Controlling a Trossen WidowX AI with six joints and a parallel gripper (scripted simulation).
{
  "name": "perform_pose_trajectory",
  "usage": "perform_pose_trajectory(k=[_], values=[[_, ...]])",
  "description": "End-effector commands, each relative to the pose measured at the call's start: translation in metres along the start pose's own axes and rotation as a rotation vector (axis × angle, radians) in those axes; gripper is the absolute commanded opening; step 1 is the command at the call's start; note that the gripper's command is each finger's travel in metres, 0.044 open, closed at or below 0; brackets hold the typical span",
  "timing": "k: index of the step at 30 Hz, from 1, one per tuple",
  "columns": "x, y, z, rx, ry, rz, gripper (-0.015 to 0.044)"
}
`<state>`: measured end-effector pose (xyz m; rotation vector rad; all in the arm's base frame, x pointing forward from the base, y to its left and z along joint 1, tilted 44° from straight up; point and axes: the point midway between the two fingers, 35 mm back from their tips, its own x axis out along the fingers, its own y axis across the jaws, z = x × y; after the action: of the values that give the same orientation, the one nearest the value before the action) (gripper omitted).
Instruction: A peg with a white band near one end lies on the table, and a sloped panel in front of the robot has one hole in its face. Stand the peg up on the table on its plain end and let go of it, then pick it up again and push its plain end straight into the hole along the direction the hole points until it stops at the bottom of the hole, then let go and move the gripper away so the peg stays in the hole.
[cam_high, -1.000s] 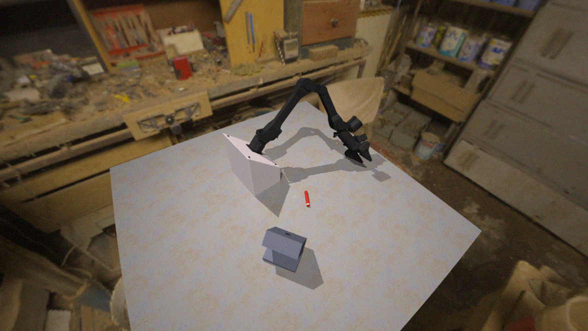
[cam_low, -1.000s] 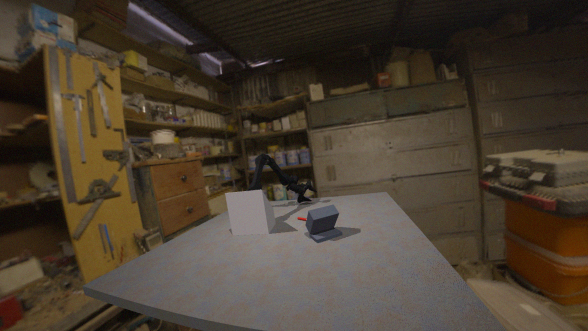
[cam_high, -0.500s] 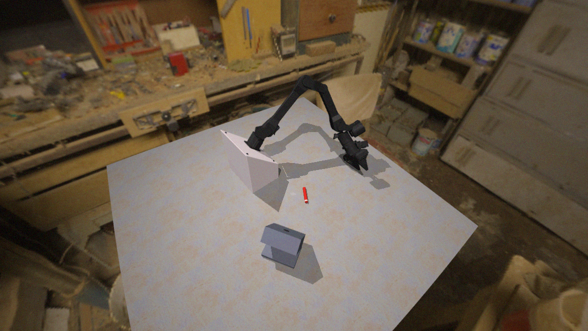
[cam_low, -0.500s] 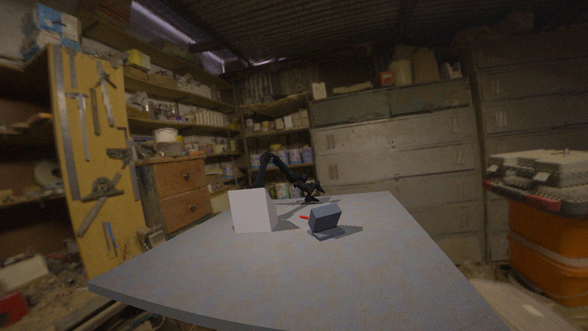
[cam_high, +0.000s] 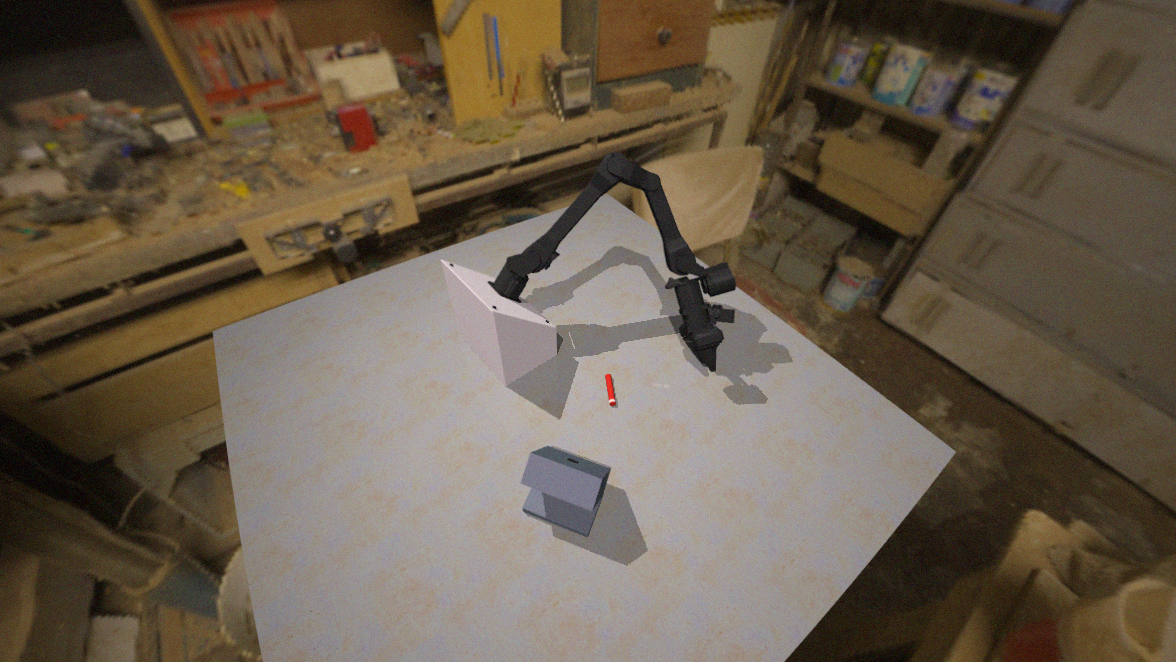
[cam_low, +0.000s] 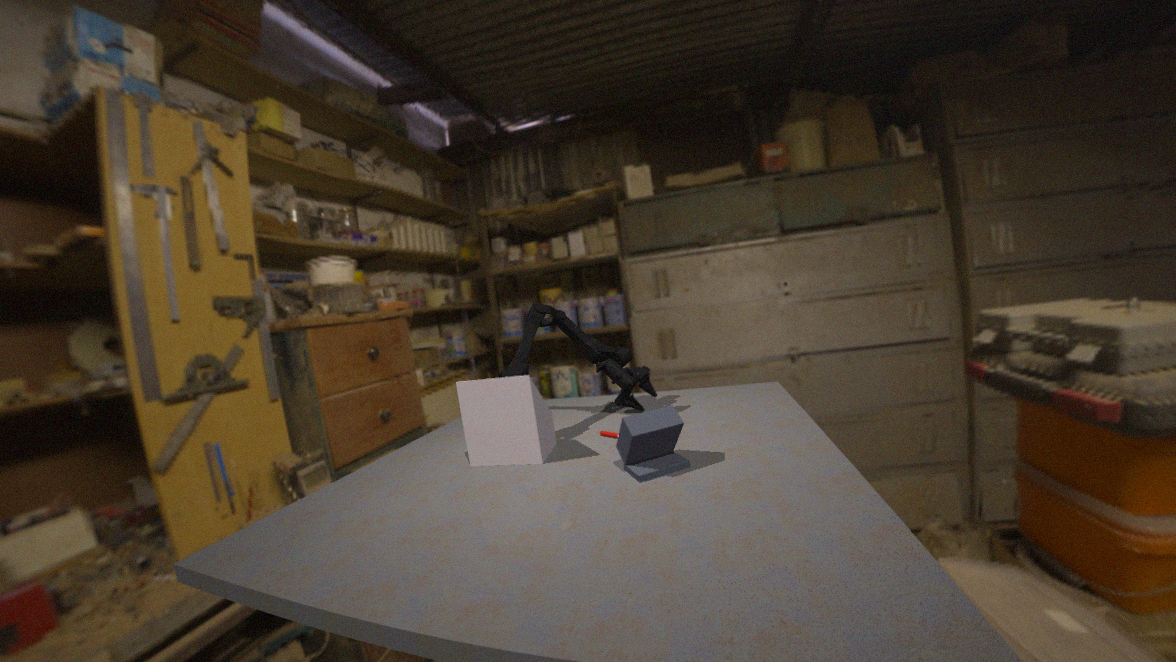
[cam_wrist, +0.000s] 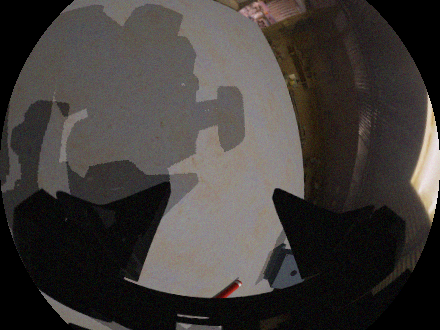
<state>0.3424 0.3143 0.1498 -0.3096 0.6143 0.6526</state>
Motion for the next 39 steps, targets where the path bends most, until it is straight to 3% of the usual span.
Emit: perform_pose_trajectory(k=[1, 18, 39], values=[[0.009, -0.009, -0.02, 0.053, 0.071, 0.021, 0.044], [0.015, -0.063, -0.1, 0.402, 0.359, 0.102, 0.044], [-0.014, -0.103, -0.177, 0.967, 0.641, 0.206, 0.044]])
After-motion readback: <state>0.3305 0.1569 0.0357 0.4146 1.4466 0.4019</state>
